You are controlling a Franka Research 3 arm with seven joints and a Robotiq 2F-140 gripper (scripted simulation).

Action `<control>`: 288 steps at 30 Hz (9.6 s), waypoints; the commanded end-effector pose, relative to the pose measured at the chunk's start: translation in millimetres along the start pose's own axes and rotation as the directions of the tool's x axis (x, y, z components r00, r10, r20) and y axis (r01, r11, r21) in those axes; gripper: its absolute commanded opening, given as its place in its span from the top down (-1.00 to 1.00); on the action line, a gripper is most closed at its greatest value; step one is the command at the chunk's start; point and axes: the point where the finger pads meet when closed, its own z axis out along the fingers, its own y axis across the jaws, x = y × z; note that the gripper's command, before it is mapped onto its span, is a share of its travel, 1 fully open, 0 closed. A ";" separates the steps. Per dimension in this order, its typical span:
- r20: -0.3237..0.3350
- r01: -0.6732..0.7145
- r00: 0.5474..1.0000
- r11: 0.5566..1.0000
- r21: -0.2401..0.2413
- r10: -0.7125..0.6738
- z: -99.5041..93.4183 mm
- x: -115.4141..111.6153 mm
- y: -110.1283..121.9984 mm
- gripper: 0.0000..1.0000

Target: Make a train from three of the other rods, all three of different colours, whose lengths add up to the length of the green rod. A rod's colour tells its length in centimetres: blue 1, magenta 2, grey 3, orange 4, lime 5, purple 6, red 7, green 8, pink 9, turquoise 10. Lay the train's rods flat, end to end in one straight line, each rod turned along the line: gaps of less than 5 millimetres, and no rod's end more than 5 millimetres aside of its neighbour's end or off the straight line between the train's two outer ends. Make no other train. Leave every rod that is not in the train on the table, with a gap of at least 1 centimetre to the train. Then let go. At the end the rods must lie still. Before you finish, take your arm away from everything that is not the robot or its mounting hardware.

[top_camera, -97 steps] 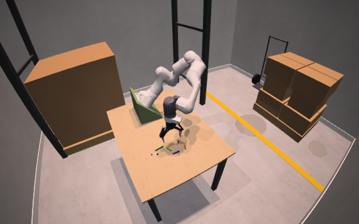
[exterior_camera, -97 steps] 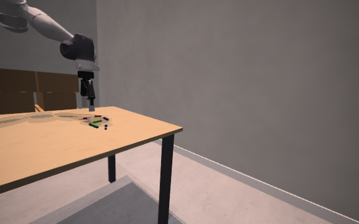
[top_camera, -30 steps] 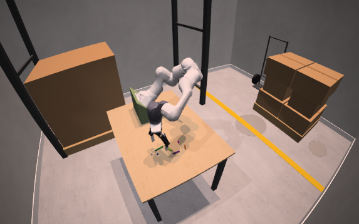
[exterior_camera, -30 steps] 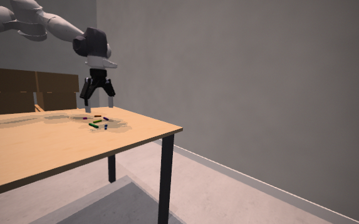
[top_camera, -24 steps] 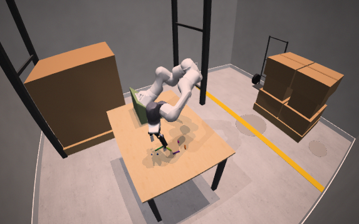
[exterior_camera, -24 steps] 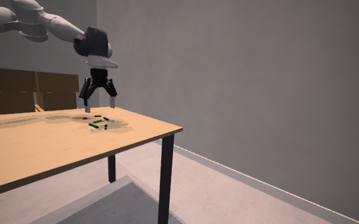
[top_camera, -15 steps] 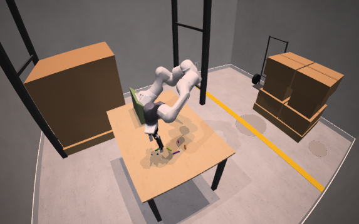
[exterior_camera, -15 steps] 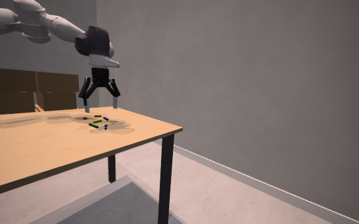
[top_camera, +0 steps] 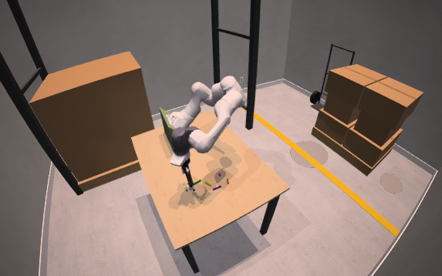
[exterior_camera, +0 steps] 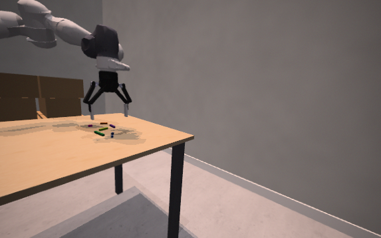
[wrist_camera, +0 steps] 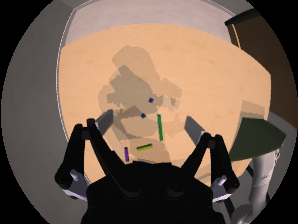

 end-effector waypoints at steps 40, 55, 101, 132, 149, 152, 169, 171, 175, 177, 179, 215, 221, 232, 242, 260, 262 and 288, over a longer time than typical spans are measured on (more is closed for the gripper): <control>-0.003 -0.280 0.960 0.960 -0.014 0.280 -1.7 20.1 2.7 0.71; -0.003 -0.280 0.960 0.960 -0.014 0.280 -0.3 20.1 2.7 0.71; -0.002 -0.281 0.960 0.960 -0.013 0.281 47.8 20.2 1.7 0.71; -0.002 -0.281 0.960 0.960 -0.013 0.281 50.0 20.2 1.6 0.71; -0.002 -0.281 0.960 0.960 -0.013 0.281 50.0 20.2 1.6 0.71; -0.002 -0.281 0.960 0.960 -0.013 0.281 50.0 20.4 1.5 0.71; -0.002 -0.281 0.960 0.960 -0.013 0.281 50.1 21.6 0.5 0.71; -0.002 -0.281 0.960 0.960 -0.013 0.281 50.1 21.6 0.5 0.71; -0.002 -0.281 0.960 0.960 -0.013 0.281 50.1 21.6 0.5 0.71; -0.002 -0.281 0.960 0.960 -0.013 0.281 50.1 21.6 0.5 0.71; -0.002 -0.281 0.960 0.960 -0.013 0.281 50.1 21.6 0.5 0.71; -0.002 -0.281 0.960 0.960 -0.013 0.281 57.5 21.6 0.6 0.71; -0.002 -0.281 0.960 0.960 -0.013 0.281 63.4 21.6 0.6 0.71; -0.002 -0.281 0.960 0.960 -0.013 0.281 66.9 21.5 0.7 0.71; -0.002 -0.281 0.960 0.960 -0.013 0.281 66.9 21.5 0.7 0.71; -0.002 -0.281 0.960 0.960 -0.013 0.281 66.9 21.5 0.7 0.71; -0.002 -0.281 0.960 0.960 -0.013 0.281 66.9 21.5 0.7 0.71; -0.002 -0.281 0.960 0.960 -0.013 0.281 66.9 21.5 0.7 0.94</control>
